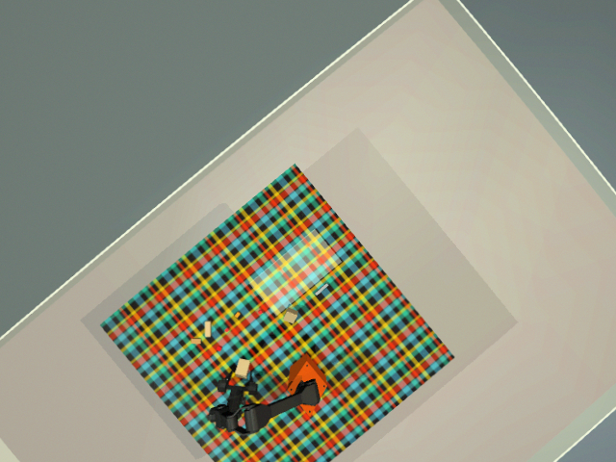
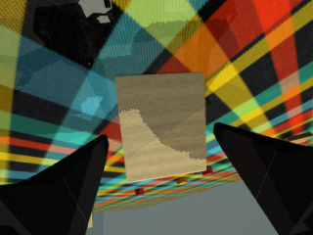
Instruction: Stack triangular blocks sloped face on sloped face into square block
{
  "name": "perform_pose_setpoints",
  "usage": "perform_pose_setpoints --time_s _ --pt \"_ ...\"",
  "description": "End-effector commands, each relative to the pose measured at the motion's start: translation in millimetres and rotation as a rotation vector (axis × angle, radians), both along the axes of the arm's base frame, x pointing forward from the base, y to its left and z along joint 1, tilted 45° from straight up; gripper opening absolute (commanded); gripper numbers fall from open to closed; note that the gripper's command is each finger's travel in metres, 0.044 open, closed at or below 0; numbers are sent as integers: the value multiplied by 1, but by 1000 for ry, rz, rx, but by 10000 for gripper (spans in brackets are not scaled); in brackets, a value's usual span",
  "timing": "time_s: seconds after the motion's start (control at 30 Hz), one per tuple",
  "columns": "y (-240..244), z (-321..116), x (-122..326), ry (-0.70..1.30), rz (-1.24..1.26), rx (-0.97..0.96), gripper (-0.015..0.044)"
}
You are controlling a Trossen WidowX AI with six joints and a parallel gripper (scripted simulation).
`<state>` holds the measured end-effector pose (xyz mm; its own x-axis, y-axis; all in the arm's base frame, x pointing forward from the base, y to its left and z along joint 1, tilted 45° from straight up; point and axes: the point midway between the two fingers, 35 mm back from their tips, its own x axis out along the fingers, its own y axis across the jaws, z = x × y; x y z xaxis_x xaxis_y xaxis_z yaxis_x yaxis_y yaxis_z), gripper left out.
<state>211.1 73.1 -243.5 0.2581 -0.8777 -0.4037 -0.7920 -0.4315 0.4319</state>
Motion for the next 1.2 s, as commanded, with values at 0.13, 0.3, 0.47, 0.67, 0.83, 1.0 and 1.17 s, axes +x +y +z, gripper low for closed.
perform_pose_setpoints --time_s 0.13,0.3,0.47,0.67,0.83,1.0,1.17 --pt "-8 0 1 -6 12 -8 440" --pt "-8 0 1 -6 12 -8 440" --pt "-7 -1 1 -7 7 -4 387" --pt "-7 -1 1 -7 7 -4 250" --pt "-7 -1 1 -7 7 -4 216" --pt "-6 0 1 -7 7 -4 105" --pt "8 12 4 -6 8 -2 0"
